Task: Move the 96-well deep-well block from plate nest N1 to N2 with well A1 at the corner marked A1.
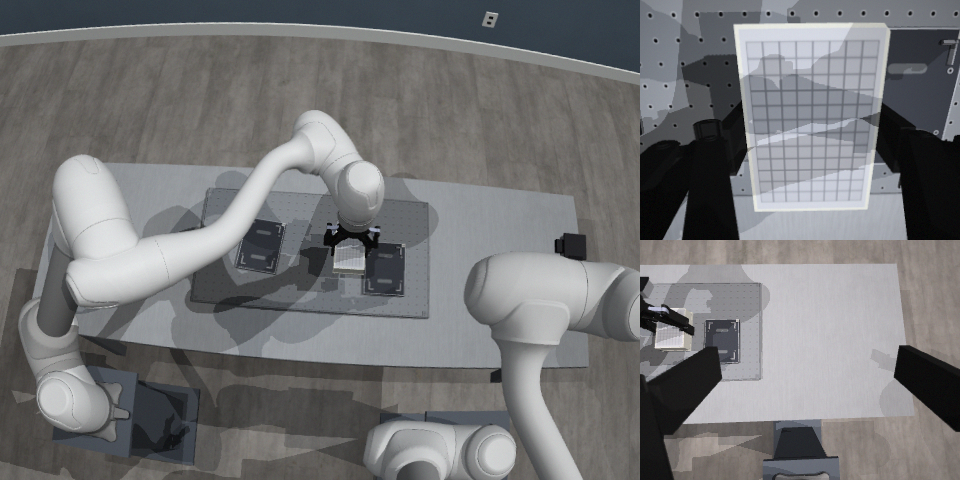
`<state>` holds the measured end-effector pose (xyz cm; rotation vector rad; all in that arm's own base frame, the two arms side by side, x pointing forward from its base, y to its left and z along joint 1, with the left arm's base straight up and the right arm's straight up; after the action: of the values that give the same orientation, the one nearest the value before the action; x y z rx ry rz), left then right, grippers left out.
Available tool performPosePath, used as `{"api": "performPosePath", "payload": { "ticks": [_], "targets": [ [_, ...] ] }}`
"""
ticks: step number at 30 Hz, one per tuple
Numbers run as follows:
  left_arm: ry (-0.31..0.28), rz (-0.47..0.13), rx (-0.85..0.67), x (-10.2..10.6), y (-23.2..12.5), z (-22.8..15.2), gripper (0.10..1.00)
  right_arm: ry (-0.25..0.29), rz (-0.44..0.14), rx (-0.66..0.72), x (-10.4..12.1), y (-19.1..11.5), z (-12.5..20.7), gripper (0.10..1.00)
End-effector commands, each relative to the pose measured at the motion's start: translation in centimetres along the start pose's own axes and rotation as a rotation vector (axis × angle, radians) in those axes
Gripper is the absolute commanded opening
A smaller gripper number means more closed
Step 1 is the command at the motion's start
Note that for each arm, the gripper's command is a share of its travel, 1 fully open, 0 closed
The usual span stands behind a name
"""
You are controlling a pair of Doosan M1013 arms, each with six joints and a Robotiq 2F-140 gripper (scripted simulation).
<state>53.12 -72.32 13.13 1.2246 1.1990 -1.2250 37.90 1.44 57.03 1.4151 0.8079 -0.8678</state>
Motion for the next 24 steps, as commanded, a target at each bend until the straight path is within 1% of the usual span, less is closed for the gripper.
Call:
{"api": "performPosePath", "payload": {
  "ticks": [1, 4, 6, 21, 24],
  "targets": [
    [-0.001, 0.001, 0.000, -0.2, -0.1, 1.3, 0.605, 0.000, 0.001, 0.000, 0.0, 0.0, 0.0, 1.000],
    [-0.001, 0.001, 0.000, -0.2, -0.2, 2.3, 0.605, 0.000, 0.001, 0.000, 0.0, 0.0, 0.0, 1.000],
    [-0.001, 0.001, 0.000, -0.2, -0.2, 2.3, 0.605, 0.000, 0.001, 0.000, 0.0, 0.0, 0.0, 1.000],
    [-0.001, 0.001, 0.000, -0.2, -0.6, 7.3, 0.605, 0.000, 0.001, 0.000, 0.0, 0.0, 0.0, 1.000],
    [-0.001, 0.001, 0.000, -0.2, -0.7, 7.6, 0.605, 0.000, 0.001, 0.000, 0.0, 0.0, 0.0, 1.000]
  ]
}}
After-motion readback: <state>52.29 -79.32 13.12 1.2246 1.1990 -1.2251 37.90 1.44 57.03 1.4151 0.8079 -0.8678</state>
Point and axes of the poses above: on each arm, the point where the finger pads meet when closed, its own x axis out along the fingers, its own z axis across the jaws, y = z × x, the point moved 1 cm from there along -x, back along the fingers, and after that the axes turned 2 degrees about x, right-handed, at the moved point
